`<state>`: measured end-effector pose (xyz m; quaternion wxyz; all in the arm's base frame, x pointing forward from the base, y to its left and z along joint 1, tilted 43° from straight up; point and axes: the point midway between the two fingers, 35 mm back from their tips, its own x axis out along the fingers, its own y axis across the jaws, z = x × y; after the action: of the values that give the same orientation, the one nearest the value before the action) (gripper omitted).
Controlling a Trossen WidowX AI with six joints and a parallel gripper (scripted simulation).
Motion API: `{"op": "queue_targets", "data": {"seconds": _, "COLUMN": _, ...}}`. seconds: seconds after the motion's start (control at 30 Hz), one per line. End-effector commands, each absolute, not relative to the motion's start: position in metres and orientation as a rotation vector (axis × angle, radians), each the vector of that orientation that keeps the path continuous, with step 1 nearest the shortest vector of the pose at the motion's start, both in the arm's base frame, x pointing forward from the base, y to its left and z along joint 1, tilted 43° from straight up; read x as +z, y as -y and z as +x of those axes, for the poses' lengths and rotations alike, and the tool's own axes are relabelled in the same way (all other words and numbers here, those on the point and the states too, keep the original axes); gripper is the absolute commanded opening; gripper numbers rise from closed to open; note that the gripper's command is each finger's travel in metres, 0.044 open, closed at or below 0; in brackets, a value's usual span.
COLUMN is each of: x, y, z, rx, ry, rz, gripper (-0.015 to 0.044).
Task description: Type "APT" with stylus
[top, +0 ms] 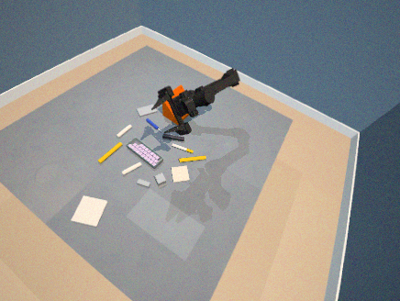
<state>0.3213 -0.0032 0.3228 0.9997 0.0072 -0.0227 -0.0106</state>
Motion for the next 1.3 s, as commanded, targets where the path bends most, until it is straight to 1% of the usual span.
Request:
{"op": "queue_targets", "data": {"seconds": 0.0, "x": 0.321, "y": 0.002, "z": 0.323, "rx": -0.015, "ry": 0.034, "rz": 0.014, "gripper": 0.0414}}
{"op": "queue_targets", "data": {"seconds": 0.07, "x": 0.305, "y": -0.007, "z": 0.335, "rx": 0.034, "ry": -0.055, "rz": 0.014, "gripper": 0.0361}}
{"op": "queue_targets", "data": {"seconds": 0.27, "x": 0.228, "y": -0.049, "z": 0.369, "rx": 0.263, "ry": -0.477, "rz": 0.056, "gripper": 0.0204}}
{"op": "queue_targets", "data": {"seconds": 0.4, "x": 0.176, "y": -0.078, "z": 0.373, "rx": 0.411, "ry": -0.771, "rz": 0.131, "gripper": 0.0099}}
{"op": "queue_targets", "data": {"seconds": 0.53, "x": 0.132, "y": -0.105, "z": 0.364, "rx": 0.539, "ry": -1.060, "rz": 0.242, "gripper": 0.0000}}
{"op": "queue_targets", "data": {"seconds": 0.7, "x": 0.092, "y": -0.135, "z": 0.344, "rx": 0.658, "ry": -1.412, "rz": 0.433, "gripper": 0.0000}}
{"op": "queue_targets", "data": {"seconds": 0.77, "x": 0.084, "y": -0.142, "z": 0.338, "rx": 0.679, "ry": -1.503, "rz": 0.494, "gripper": 0.0000}}
{"op": "queue_targets", "data": {"seconds": 1.17, "x": 0.082, "y": -0.141, "z": 0.338, "rx": 0.681, "ry": -1.514, "rz": 0.501, "gripper": 0.0000}}
{"op": "queue_targets", "data": {"seconds": 1.27, "x": 0.055, "y": -0.113, "z": 0.343, "rx": 0.678, "ry": -1.515, "rz": 0.499, "gripper": 0.0000}}
